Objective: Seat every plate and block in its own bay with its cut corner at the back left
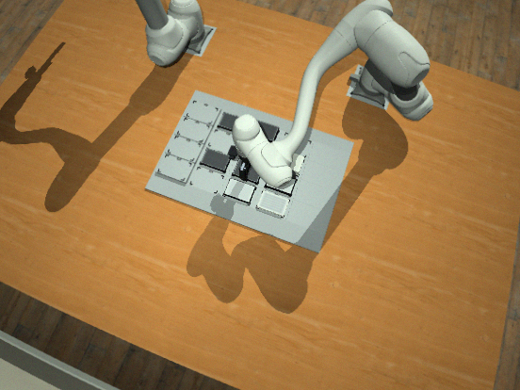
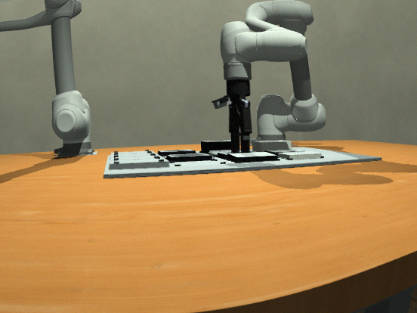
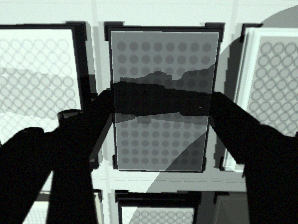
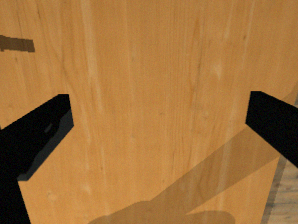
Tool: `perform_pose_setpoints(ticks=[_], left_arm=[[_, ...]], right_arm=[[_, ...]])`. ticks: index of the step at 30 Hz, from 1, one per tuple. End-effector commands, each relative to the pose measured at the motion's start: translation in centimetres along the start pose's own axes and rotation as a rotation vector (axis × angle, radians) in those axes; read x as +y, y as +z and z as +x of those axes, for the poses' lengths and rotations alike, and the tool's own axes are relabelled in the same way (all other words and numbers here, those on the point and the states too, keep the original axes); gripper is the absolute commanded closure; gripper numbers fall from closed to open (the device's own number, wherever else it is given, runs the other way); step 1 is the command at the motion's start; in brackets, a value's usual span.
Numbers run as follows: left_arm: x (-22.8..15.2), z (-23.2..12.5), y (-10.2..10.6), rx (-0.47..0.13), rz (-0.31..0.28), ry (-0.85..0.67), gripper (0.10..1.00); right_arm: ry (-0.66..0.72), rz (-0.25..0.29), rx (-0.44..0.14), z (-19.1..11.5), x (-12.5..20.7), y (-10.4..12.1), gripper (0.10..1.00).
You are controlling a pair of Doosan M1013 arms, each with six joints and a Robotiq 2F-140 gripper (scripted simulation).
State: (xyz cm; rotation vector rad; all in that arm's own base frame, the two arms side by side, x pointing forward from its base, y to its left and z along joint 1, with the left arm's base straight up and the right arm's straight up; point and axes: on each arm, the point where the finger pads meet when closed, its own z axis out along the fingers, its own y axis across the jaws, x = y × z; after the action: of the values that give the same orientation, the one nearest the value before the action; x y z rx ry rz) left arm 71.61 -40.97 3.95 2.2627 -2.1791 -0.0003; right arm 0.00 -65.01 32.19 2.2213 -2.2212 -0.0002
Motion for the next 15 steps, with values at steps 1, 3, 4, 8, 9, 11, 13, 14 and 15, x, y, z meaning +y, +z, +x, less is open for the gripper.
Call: perform_pose_setpoints(ticks=[1, 3, 4, 8, 9, 11, 13, 14, 15], left_arm=[[-0.06, 0.02, -0.14, 0.001, 0.002, 0.0, 0.502], [-0.06, 0.02, -0.14, 0.001, 0.002, 0.0, 0.503], [-0.06, 0.02, -0.14, 0.001, 0.002, 0.0, 0.503], [-0.06, 0.02, -0.14, 0.001, 0.002, 0.0, 0.506], [-0.06, 0.02, -0.14, 0.001, 0.002, 0.0, 0.507], [-0.06, 0.02, -0.14, 0.001, 0.002, 0.0, 0.508], [-0.06, 0.02, -0.14, 0.001, 0.002, 0.0, 0.509], [-0.06, 0.02, -0.14, 0.001, 0.002, 0.0, 0.509], [-0.06, 0.02, -0.14, 0.001, 0.002, 0.0, 0.509]], right_arm=[[0.0, 0.0, 0.001, 0.02, -0.01, -0.09, 0.098], [0.0, 0.0, 0.001, 0.02, -0.01, -0.09, 0.098], [0.0, 0.0, 0.001, 0.02, -0.01, -0.09, 0.098], [0.0, 0.0, 0.001, 0.02, -0.01, -0.09, 0.098], [0.0, 0.0, 0.001, 0.02, -0.01, -0.09, 0.098], [0.0, 0.0, 0.001, 0.02, -0.01, -0.09, 0.098], [0.0, 0.0, 0.001, 0.02, -0.01, -0.09, 0.098], [0.0, 0.0, 0.001, 0.02, -0.01, -0.09, 0.098], [0.0, 0.0, 0.001, 0.02, -0.01, -0.09, 0.098]])
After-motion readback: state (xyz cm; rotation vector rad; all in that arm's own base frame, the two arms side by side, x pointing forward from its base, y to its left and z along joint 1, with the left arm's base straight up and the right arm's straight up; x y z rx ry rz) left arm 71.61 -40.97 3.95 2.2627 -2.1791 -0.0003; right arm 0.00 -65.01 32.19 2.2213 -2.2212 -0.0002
